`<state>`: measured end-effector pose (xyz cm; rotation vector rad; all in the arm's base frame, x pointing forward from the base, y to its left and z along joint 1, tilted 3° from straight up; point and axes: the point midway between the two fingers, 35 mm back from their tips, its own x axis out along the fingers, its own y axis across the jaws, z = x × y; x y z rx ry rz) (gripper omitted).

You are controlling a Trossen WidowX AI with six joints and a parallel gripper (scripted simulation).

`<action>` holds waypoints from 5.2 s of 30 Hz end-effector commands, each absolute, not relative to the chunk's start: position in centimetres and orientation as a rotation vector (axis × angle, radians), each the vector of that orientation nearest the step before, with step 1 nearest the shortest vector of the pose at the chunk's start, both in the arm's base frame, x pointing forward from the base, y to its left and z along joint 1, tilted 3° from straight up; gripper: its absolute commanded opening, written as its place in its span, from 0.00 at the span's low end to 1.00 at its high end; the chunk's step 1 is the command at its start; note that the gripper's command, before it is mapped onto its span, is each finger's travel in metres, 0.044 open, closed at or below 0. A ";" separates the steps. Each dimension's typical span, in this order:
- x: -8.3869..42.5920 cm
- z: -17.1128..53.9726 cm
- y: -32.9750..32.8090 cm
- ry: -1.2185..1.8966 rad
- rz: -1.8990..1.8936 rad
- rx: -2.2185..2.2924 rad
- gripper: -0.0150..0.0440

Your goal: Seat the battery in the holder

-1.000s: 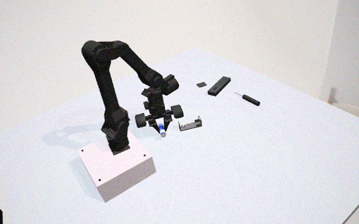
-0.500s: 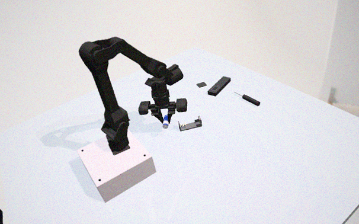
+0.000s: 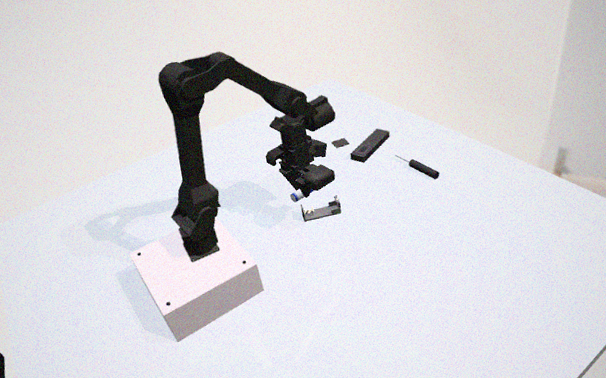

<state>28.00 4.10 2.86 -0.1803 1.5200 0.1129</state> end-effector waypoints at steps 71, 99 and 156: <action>32.0 -2.1 3.1 1.022 -0.300 0.144 0.38; 30.0 -2.7 3.6 0.988 -0.301 0.142 0.38; 31.2 -3.5 3.5 1.281 -0.289 0.172 0.38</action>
